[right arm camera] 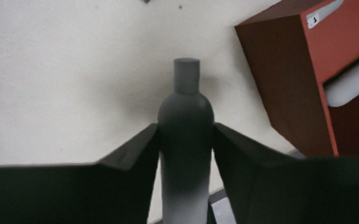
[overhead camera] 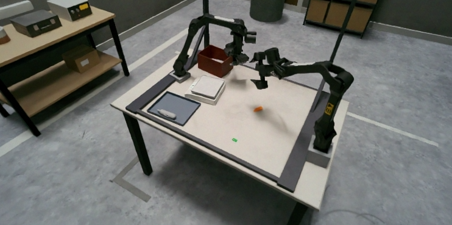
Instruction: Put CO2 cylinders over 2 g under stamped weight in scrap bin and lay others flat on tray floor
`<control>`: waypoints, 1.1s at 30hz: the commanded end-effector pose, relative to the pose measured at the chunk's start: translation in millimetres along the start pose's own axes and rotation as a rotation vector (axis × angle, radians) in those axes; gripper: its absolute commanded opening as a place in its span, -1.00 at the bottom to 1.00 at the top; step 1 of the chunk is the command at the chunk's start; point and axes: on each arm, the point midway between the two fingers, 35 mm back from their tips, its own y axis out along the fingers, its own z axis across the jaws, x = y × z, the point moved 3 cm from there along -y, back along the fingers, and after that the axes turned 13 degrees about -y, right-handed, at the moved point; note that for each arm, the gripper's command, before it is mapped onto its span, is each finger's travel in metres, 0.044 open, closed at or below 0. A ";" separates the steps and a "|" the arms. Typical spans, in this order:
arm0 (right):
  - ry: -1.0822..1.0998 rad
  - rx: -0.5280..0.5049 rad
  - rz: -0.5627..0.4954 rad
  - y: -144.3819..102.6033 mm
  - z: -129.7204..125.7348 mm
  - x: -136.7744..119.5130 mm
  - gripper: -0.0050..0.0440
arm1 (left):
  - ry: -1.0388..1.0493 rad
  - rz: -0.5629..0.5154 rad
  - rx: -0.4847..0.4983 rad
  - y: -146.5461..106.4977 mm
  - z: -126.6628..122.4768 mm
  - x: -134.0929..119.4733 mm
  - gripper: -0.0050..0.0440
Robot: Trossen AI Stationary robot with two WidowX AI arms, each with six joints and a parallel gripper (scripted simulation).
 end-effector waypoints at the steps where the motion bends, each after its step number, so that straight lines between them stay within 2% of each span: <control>1: -0.002 0.046 0.038 -16.7 -3.9 23.2 -1.00 | 0.186 0.022 0.022 2.4 5.4 -13.4 1.00; 4: -0.002 0.047 0.036 -15.4 -7.3 44.9 -1.00 | 0.348 0.044 0.017 6.0 3.1 -24.3 1.00; 6: -0.002 0.047 0.036 -15.4 -7.3 44.9 -1.00 | 0.348 0.044 0.017 6.0 3.1 -24.3 1.00; 14: -0.002 0.046 0.030 -11.2 -19.7 125.1 -1.00 | 0.810 0.102 -0.019 14.9 -4.4 -56.3 1.00; 21: -0.002 0.045 0.023 -8.4 -29.9 183.4 -1.00 | 1.099 0.132 -0.056 19.3 -10.0 -76.6 1.00; 23: -0.002 0.045 0.023 -8.4 -29.9 183.4 -1.00 | 1.099 0.132 -0.056 19.3 -10.0 -76.6 1.00; 29: -0.003 0.042 0.020 -7.4 -34.7 209.1 -1.00 | 1.187 0.142 -0.072 20.4 -12.0 -83.4 1.00; 33: -0.005 0.046 0.021 -8.3 -32.8 213.3 -1.00 | 1.189 0.142 -0.069 19.8 -11.1 -82.2 1.00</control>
